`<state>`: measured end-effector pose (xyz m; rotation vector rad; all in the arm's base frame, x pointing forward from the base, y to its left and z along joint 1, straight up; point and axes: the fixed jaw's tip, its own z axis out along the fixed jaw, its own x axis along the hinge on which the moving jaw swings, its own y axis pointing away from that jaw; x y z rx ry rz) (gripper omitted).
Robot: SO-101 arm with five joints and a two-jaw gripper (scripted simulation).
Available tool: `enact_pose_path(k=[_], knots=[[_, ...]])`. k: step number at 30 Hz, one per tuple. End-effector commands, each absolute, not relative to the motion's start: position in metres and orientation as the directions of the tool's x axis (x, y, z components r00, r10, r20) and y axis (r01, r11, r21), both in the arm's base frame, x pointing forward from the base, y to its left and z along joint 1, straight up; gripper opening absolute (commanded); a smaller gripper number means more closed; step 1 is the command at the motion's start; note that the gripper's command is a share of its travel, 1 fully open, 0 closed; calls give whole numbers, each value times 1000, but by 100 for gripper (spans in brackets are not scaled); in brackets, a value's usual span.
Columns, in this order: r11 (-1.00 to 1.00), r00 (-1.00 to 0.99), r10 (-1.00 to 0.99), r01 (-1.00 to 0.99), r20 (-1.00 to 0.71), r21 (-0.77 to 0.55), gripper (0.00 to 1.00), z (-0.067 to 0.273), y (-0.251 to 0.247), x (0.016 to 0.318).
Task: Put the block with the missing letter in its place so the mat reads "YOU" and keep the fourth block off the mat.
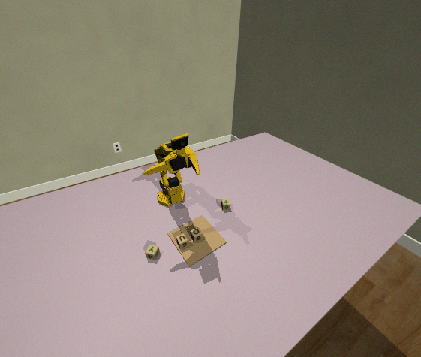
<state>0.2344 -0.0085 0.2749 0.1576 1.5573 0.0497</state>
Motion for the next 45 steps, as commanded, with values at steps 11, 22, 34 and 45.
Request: enact_pose_path(k=[11,22,34,45], knots=[[992,7,110,67,-994,111,100,283,-8,227],[992,-76,103,74,-992,98,100,269,-7,227],[993,-120,100,77,-988,91,100,262,-7,227],[994,-201,92,81,-975,77,100,248,-7,225]])
